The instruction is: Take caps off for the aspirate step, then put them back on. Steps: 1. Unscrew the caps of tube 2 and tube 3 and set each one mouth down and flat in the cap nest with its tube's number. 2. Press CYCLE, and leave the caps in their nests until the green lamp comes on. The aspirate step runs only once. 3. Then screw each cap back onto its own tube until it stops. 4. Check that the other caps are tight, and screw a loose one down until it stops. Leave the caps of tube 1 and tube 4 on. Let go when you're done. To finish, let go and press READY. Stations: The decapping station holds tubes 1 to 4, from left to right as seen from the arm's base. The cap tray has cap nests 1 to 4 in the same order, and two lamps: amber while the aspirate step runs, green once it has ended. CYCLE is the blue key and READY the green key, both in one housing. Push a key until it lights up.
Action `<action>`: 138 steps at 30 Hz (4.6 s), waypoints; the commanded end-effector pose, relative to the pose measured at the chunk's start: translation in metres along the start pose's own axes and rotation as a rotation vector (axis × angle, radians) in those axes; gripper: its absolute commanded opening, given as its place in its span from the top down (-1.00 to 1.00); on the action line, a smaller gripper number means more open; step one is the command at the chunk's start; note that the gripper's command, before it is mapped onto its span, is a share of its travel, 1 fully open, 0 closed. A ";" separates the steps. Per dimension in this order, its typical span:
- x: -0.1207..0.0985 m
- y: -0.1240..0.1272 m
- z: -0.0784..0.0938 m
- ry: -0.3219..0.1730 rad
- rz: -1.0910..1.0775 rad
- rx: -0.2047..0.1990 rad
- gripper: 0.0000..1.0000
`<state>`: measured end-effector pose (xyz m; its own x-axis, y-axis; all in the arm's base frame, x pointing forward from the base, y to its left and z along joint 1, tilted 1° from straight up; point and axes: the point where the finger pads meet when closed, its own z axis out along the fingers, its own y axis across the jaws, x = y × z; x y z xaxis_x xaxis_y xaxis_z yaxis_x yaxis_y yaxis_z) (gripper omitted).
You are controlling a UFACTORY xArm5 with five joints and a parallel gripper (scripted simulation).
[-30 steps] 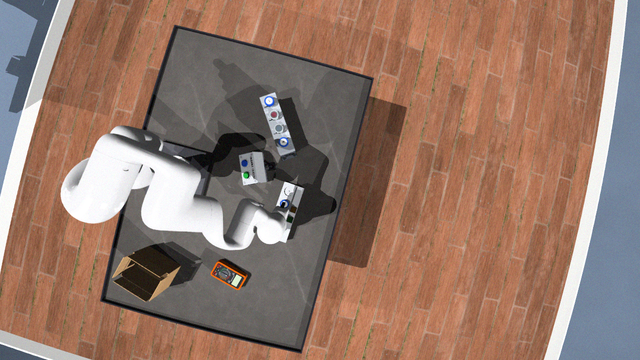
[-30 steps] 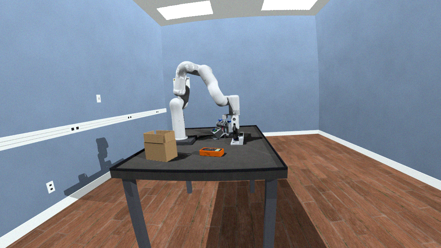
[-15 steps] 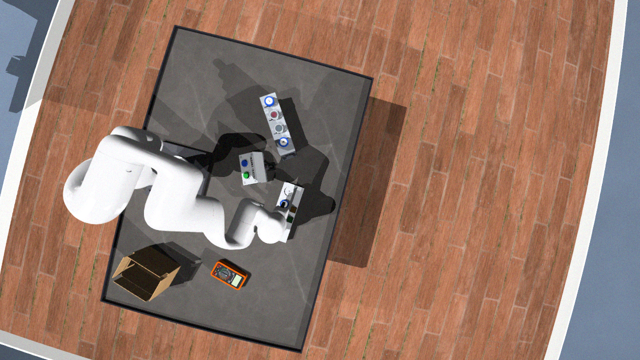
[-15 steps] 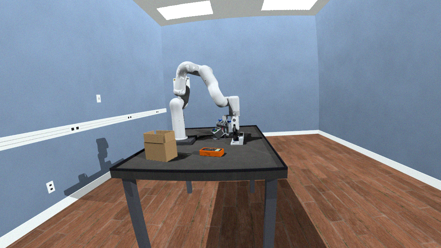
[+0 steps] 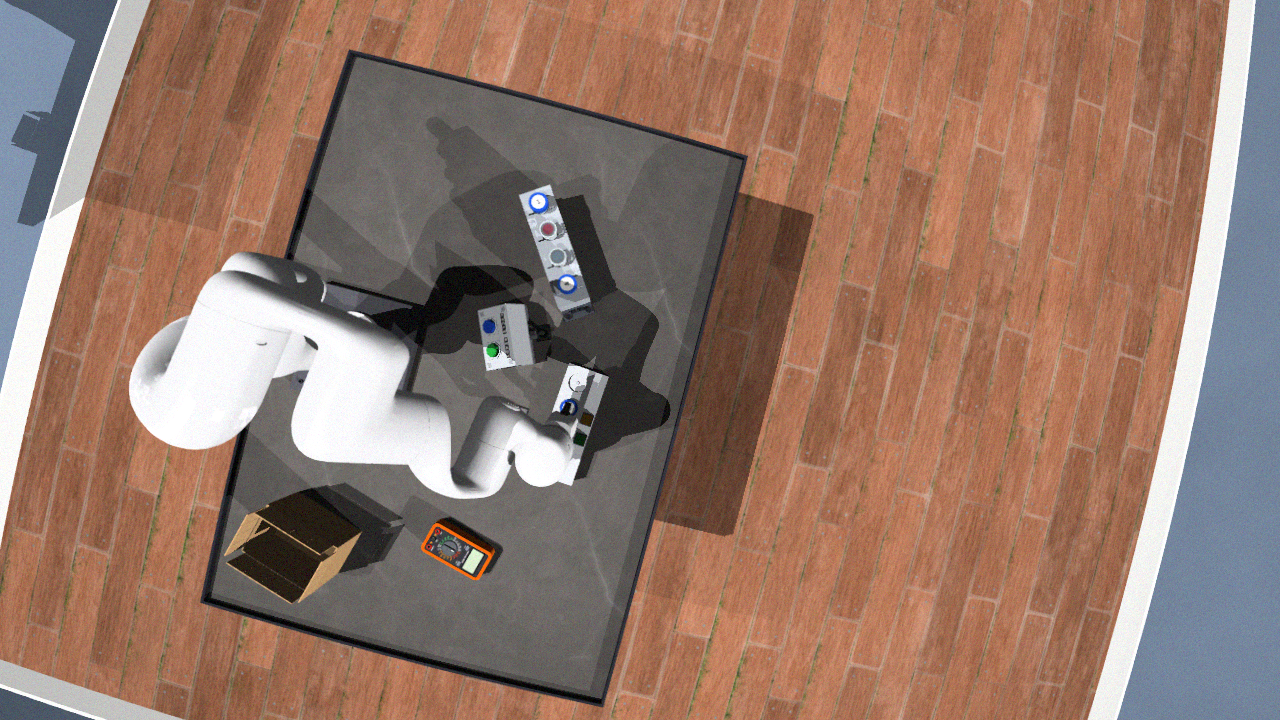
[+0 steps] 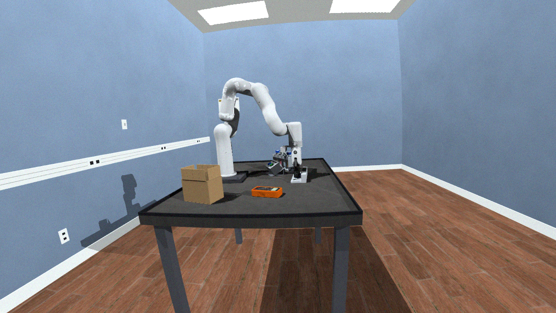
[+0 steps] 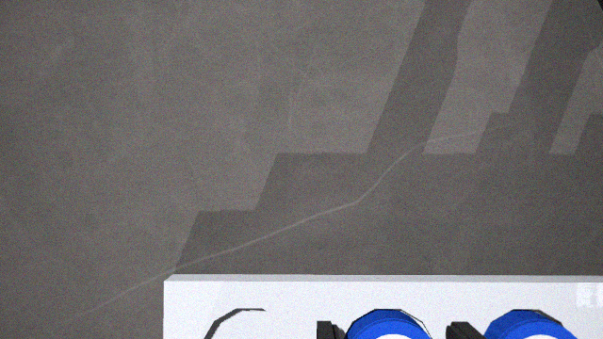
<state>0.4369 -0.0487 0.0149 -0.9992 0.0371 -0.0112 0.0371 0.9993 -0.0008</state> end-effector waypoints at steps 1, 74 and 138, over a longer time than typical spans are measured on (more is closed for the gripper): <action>-0.001 0.000 -0.001 -0.003 0.000 0.007 0.08; 0.111 0.090 -0.106 -0.006 1.082 0.004 1.00; 0.188 0.152 -0.060 -0.005 1.082 0.004 1.00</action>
<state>0.2527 0.1100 0.0727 -0.4361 0.8999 -0.0003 0.8999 0.4361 0.0062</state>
